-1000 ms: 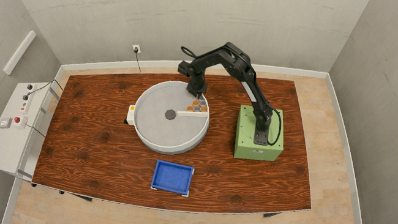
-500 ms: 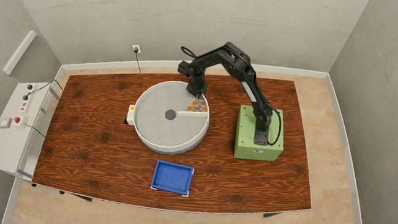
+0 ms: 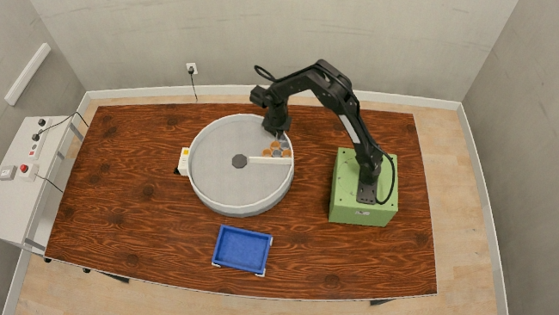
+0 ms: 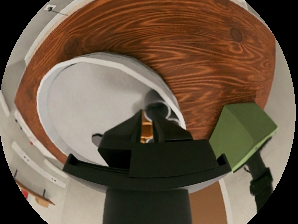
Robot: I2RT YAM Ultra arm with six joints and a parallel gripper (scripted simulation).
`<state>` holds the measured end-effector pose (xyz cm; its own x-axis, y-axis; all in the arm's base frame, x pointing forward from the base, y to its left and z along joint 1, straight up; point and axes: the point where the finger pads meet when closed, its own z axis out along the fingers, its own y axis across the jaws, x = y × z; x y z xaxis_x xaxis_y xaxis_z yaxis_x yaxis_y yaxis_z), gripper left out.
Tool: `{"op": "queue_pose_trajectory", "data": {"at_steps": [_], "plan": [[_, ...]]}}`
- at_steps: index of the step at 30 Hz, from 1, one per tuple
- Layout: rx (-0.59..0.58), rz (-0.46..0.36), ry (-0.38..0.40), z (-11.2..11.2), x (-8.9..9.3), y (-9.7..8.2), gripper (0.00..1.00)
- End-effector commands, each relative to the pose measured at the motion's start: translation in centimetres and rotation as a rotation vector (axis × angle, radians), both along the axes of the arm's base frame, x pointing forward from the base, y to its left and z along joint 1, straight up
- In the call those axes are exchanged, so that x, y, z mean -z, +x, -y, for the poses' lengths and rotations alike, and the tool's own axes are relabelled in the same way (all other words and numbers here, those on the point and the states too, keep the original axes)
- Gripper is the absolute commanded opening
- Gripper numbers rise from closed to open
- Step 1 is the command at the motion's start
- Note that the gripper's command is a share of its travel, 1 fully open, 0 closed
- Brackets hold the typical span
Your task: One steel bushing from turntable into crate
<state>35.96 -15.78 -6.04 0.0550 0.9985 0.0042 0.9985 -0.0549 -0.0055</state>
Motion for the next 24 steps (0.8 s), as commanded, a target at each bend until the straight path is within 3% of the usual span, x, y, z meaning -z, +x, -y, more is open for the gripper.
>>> {"op": "queue_pose_trajectory", "data": {"at_steps": [1,9,11,14,20,24], "plan": [[-0.006,0.025,-0.016,0.1,-1.6,0.4,0.15],[-0.006,0.034,-0.020,0.0,-0.7,0.6,0.15],[-0.007,0.009,-0.009,-0.2,0.7,0.3,0.15],[-0.007,-0.003,-0.003,-0.5,1.5,-0.2,0.15],[-0.002,0.051,-0.028,0.4,0.1,1.3,0.15],[-0.002,0.051,-0.029,0.4,0.1,1.3,0.15]]}}
